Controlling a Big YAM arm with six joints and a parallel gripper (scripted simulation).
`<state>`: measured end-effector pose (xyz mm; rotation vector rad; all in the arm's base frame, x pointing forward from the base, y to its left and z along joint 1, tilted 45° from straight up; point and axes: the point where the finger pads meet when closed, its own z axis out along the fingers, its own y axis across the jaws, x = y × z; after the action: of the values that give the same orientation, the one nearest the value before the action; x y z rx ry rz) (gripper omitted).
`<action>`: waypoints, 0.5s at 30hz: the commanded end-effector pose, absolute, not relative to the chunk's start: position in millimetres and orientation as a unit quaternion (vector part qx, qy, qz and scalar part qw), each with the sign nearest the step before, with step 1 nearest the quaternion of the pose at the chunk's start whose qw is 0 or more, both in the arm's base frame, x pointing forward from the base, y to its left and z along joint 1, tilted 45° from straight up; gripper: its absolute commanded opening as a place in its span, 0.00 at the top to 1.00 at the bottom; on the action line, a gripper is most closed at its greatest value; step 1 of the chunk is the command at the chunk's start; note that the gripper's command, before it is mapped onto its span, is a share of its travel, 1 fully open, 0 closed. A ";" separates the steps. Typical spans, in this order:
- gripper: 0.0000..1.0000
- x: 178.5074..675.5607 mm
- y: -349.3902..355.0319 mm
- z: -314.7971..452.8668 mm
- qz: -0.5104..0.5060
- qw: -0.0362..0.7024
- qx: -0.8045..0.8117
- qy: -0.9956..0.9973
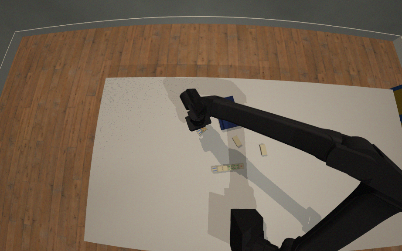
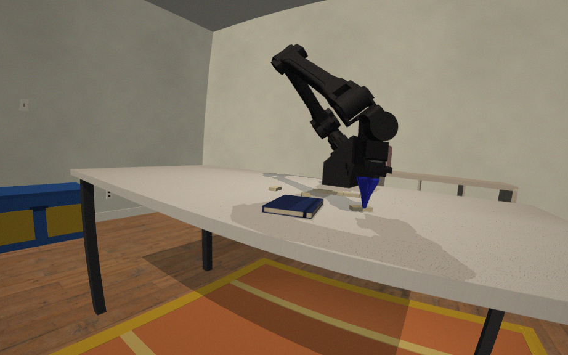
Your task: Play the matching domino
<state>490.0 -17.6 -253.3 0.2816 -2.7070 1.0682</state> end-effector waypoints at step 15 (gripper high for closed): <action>1.00 495.1 -12.8 -249.2 0.363 0.100 0.094 -0.922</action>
<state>490.1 -17.5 -253.2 0.2753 -2.7093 1.0690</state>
